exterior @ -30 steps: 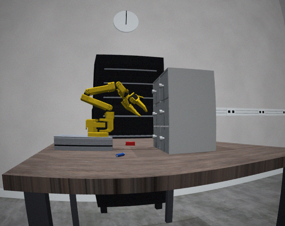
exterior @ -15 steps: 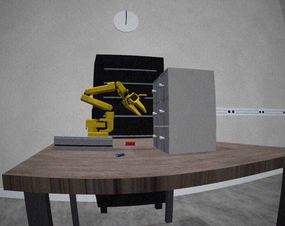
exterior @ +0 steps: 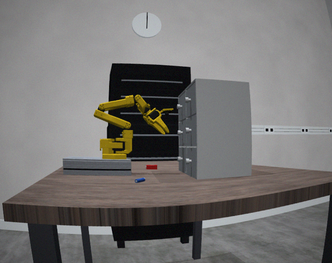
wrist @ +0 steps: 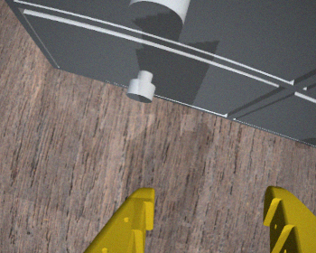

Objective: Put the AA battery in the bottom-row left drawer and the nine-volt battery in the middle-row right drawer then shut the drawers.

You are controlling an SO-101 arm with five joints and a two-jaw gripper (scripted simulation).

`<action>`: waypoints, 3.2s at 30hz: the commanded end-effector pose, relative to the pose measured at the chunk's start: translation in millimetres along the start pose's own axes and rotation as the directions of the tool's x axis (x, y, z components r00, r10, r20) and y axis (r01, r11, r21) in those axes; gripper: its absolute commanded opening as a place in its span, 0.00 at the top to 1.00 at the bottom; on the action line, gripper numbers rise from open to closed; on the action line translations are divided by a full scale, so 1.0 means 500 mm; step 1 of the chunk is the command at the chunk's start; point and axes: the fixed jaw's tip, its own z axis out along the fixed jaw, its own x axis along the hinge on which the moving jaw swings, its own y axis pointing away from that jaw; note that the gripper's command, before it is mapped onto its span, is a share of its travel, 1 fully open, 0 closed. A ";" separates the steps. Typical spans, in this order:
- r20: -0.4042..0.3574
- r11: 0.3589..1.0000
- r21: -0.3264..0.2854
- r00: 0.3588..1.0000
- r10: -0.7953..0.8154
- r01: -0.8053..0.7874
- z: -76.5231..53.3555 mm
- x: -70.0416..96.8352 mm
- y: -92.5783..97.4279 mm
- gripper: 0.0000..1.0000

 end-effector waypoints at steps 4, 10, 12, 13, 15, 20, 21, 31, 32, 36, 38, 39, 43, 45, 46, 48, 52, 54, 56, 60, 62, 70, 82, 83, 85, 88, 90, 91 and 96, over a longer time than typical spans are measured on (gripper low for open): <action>0.004 0.988 0.008 0.988 0.155 -0.155 -0.003 -0.004 -0.005 0.79; 0.004 0.985 0.008 0.985 0.173 -0.173 -0.003 -0.004 -0.005 0.79; 0.004 0.985 0.008 0.985 0.173 -0.173 -0.003 -0.004 -0.005 0.79; 0.004 0.985 0.008 0.985 0.173 -0.173 -0.003 -0.004 -0.005 0.79; 0.004 0.985 0.008 0.985 0.173 -0.173 -0.003 -0.004 -0.005 0.79; 0.004 0.985 0.008 0.985 0.173 -0.173 -0.003 -0.004 -0.005 0.79; 0.004 0.985 0.008 0.985 0.173 -0.173 -0.003 -0.004 -0.005 0.79; 0.004 0.985 0.008 0.985 0.173 -0.173 -0.003 -0.004 -0.005 0.79; 0.004 0.985 0.008 0.985 0.173 -0.173 -0.003 -0.004 -0.005 0.79; 0.004 0.985 0.008 0.985 0.173 -0.173 -0.003 -0.004 -0.005 0.79; 0.004 0.985 0.008 0.985 0.173 -0.173 -0.003 -0.004 -0.005 0.79; 0.004 0.985 0.008 0.985 0.173 -0.173 -0.003 -0.004 -0.005 0.79; 0.004 0.985 0.008 0.985 0.173 -0.173 -0.003 -0.004 -0.005 0.79; 0.004 0.985 0.008 0.985 0.173 -0.173 -0.003 -0.004 -0.005 0.79; 0.004 0.985 0.008 0.985 0.173 -0.173 -0.003 -0.004 -0.005 0.79; 0.004 0.985 0.008 0.985 0.173 -0.173 -0.003 -0.004 -0.005 0.79; 0.026 0.987 0.039 0.987 0.158 -0.159 -0.005 -0.007 -0.021 0.79; 0.045 0.987 0.072 0.989 0.141 -0.144 -0.008 -0.009 -0.038 0.79; 0.061 0.986 0.107 0.991 0.123 -0.129 -0.011 -0.010 -0.054 0.79; 0.087 0.979 0.181 0.993 0.084 -0.098 -0.019 -0.011 -0.087 0.79; 0.095 0.972 0.220 0.993 0.063 -0.082 -0.024 -0.010 -0.103 0.79; 0.101 0.939 0.343 0.995 -0.002 -0.032 -0.042 -0.005 -0.152 0.79; 0.020 0.808 0.583 0.993 -0.121 0.087 -0.096 0.021 -0.242 0.79; 0.020 0.808 0.583 0.993 -0.121 0.087 -0.096 0.021 -0.242 0.79; 0.008 0.794 0.600 0.992 -0.128 0.098 -0.102 0.024 -0.248 0.79; -0.014 0.769 0.629 0.990 -0.140 0.118 -0.111 0.029 -0.259 0.79; -0.014 0.769 0.629 0.990 -0.140 0.118 -0.111 0.029 -0.259 0.79; -0.014 0.769 0.629 0.990 -0.140 0.118 -0.111 0.029 -0.259 0.79; -0.014 0.769 0.629 0.990 -0.140 0.118 -0.111 0.029 -0.259 0.79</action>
